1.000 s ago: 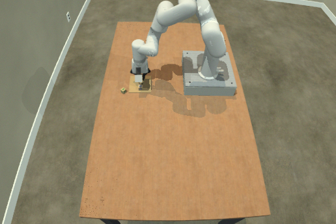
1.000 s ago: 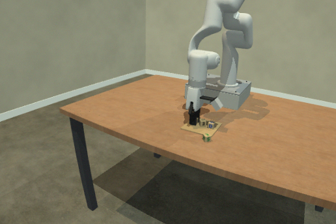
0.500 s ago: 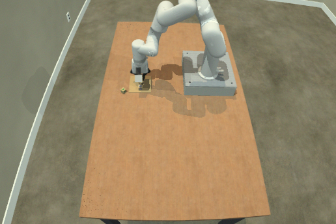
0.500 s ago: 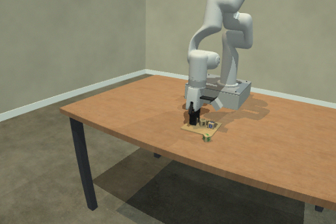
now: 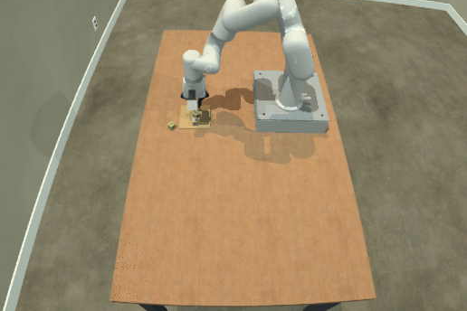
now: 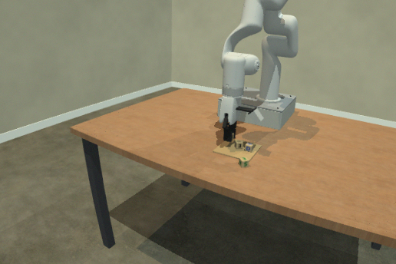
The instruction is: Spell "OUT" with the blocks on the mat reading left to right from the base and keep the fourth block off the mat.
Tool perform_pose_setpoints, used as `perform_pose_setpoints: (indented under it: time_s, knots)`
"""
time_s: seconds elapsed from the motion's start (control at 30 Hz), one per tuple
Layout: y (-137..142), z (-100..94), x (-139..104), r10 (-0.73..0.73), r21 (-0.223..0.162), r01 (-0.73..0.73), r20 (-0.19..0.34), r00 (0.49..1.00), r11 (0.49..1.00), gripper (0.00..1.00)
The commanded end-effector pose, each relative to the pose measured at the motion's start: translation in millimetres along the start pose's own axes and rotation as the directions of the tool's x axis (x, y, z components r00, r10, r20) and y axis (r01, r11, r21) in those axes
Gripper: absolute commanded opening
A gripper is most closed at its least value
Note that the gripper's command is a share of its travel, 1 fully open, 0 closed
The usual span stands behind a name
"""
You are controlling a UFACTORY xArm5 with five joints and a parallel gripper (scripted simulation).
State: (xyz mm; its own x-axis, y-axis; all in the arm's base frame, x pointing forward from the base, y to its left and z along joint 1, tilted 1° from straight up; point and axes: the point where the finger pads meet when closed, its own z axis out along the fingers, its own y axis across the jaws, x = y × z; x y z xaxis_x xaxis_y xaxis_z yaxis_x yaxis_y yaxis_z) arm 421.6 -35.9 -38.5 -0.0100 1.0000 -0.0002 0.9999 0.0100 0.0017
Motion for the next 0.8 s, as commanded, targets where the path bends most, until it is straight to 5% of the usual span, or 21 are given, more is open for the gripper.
perform_pose_setpoints:
  time_s: [0.0, 0.3, 0.77]
  knots:
    - [1, -17.4, 0, 0.000, -0.004, 0.000, 0.000, 1.000, 1.000, 0.21]
    - [1, -72.9, -1, 0.000, -0.004, 0.000, 0.000, 1.000, 1.000, 0.21]
    - [1, -76.6, -1, 0.000, -0.004, 0.000, 0.000, 1.000, 1.000, 0.21]
